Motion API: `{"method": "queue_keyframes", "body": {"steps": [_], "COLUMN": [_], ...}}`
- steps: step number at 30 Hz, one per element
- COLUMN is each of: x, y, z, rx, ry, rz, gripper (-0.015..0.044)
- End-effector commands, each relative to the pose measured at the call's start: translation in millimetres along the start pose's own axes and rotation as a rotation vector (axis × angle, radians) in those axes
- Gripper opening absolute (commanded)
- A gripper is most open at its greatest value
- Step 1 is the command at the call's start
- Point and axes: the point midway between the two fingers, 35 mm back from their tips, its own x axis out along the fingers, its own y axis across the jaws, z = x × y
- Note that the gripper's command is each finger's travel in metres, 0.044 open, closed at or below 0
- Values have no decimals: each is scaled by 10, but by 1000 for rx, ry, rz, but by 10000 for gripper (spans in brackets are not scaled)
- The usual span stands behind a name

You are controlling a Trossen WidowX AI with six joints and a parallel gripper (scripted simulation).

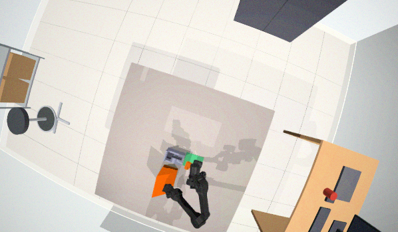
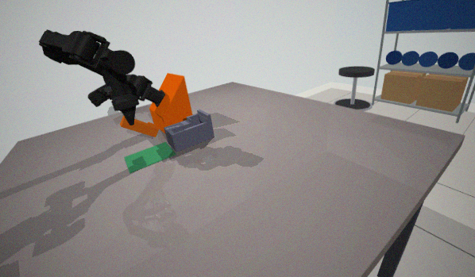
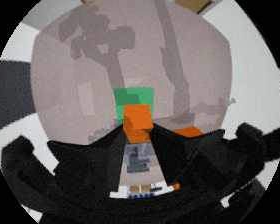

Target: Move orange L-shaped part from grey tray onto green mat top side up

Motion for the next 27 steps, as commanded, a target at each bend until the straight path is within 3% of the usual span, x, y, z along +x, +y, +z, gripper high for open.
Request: {"method": "queue_keyframes", "body": {"steps": [1,27], "x": [62,479], "y": [1,3], "z": [10,17], "rx": [-1,0], "ry": [-3,-5], "rz": [5,6], "gripper": [0,0]}}
